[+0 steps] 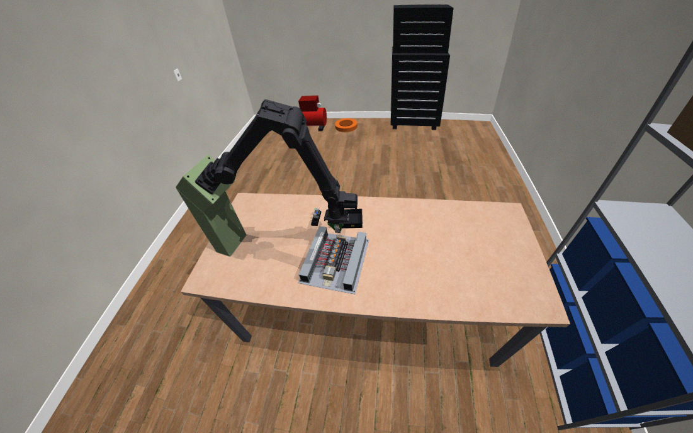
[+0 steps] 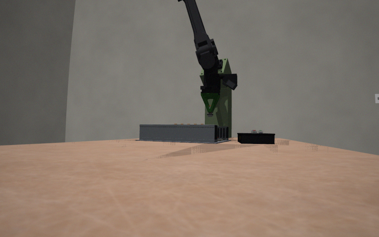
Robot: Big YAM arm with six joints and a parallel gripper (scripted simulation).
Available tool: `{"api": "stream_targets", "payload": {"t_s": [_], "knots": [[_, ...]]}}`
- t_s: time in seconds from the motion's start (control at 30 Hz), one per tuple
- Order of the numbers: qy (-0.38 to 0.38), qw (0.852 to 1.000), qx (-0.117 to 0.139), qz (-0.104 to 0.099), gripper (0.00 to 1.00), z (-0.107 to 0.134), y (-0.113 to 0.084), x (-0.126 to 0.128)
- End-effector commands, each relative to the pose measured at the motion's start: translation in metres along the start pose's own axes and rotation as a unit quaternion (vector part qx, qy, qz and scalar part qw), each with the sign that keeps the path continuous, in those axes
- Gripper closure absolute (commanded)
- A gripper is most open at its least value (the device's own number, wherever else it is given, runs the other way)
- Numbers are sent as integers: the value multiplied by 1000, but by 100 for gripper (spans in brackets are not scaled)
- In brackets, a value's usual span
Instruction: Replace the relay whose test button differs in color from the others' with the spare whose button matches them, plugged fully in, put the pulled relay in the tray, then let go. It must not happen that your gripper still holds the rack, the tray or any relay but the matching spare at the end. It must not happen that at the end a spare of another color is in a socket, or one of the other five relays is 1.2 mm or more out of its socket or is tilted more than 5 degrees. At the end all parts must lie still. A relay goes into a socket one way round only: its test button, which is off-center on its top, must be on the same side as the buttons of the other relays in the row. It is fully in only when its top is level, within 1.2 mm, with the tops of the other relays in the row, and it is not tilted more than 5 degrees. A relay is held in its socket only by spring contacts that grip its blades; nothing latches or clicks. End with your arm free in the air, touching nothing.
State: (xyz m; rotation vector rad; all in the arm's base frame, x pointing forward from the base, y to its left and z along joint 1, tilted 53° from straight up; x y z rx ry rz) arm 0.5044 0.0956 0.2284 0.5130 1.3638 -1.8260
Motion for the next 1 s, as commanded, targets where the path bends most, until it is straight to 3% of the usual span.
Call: {"api": "stream_targets", "payload": {"t_s": [0.0, 0.97], "knots": [[2, 1000, -4, 26, 100, 0, -18, -20], [3, 1000, -2, 26, 100, 4, -19, -23]]}}
Point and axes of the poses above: the point where the finger pads meet when closed, its own y axis out along the fingers, its own x axis across the jaws, z = x × y, the point moved 9 cm from there along -y, back along the fingers, and after that the axes turned 14 degrees about -y, right-handed, at the moved point
